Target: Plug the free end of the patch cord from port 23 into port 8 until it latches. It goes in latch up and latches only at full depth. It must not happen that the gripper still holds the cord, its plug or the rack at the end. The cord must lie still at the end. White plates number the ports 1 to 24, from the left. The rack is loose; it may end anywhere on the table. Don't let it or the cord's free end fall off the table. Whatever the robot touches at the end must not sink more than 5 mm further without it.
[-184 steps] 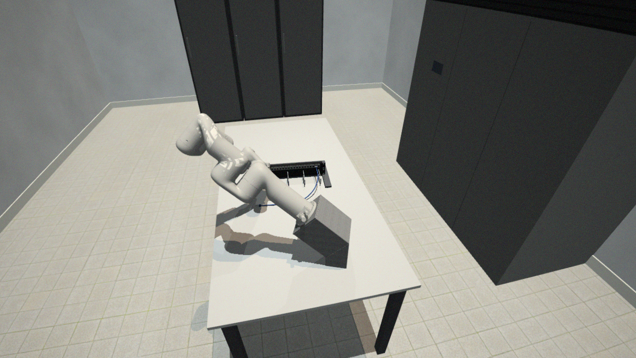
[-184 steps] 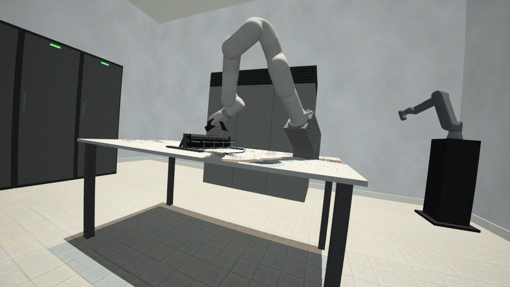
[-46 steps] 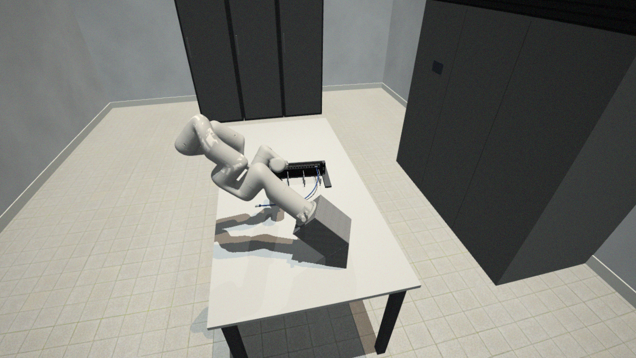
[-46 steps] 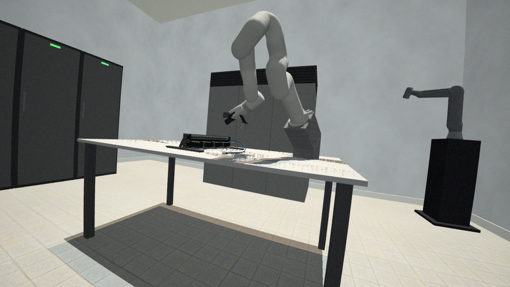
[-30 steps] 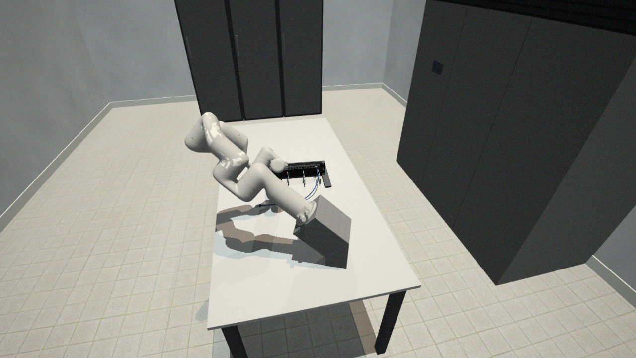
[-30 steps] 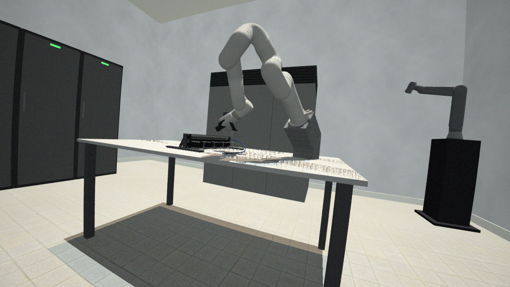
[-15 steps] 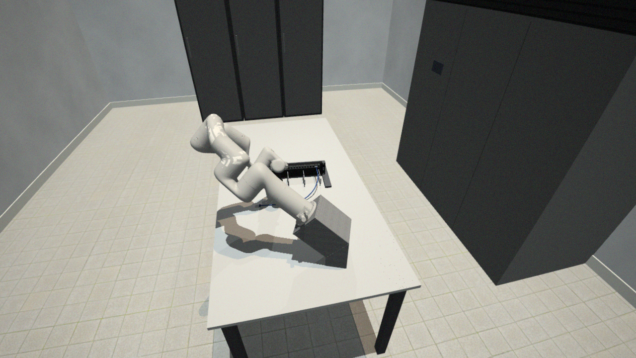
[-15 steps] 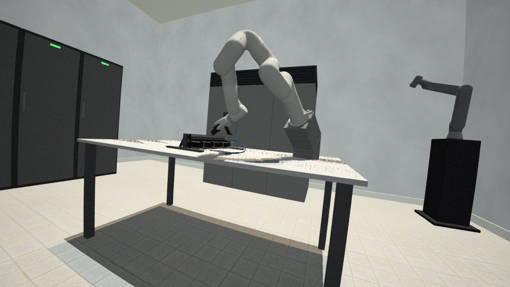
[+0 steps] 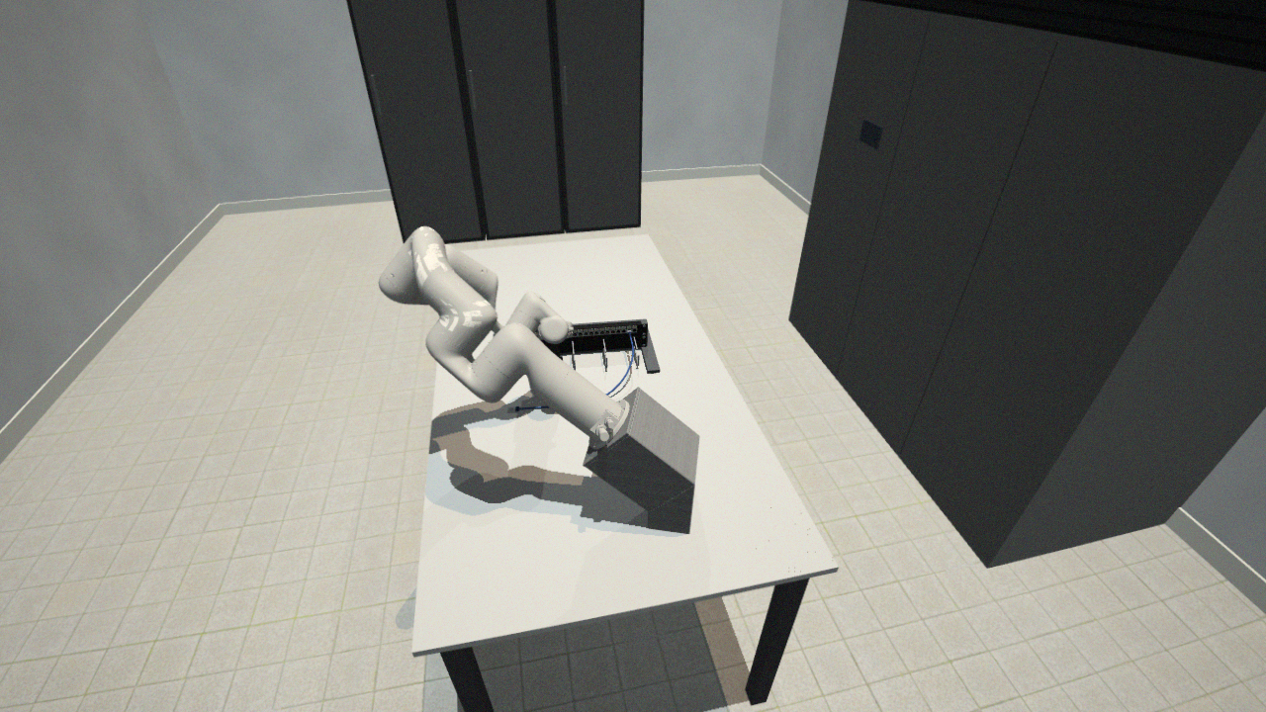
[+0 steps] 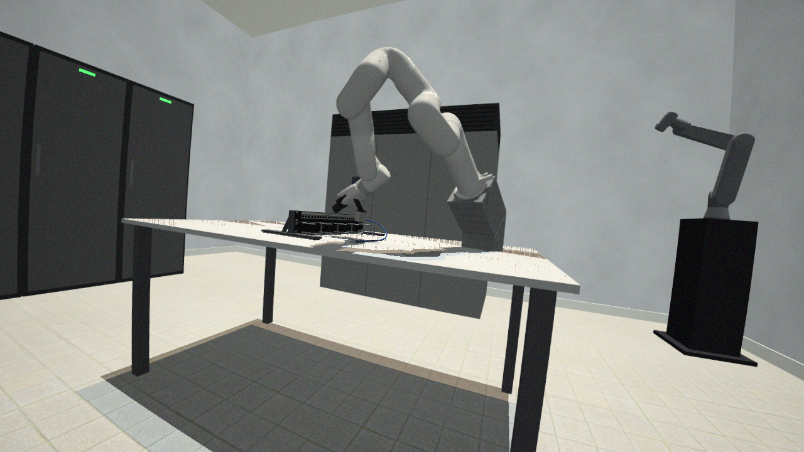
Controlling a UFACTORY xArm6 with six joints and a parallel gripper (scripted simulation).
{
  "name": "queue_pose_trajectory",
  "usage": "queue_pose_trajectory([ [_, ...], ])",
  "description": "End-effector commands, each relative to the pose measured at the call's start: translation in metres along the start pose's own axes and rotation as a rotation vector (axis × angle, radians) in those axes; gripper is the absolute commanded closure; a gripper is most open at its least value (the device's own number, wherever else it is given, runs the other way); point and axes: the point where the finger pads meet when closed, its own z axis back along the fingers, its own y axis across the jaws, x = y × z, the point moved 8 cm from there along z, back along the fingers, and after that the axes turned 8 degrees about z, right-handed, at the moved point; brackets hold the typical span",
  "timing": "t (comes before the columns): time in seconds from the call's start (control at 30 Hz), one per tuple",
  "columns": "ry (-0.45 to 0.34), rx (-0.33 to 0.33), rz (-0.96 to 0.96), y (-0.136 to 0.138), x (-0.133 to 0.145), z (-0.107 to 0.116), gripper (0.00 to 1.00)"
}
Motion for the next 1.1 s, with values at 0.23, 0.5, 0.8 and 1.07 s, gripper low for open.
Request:
queue_pose_trajectory([
  [0.23,-0.002,0.000,0.000,0.0000,0.0010,-0.0001,1.00],
  [0.5,-0.002,0.000,0.000,0.0000,0.0010,0.0000,1.00],
  [0.8,-0.002,0.000,0.000,0.0000,0.0010,0.0000,1.00],
  [1.07,-0.002,0.000,0.000,0.0000,0.0010,0.0027,1.00],
])
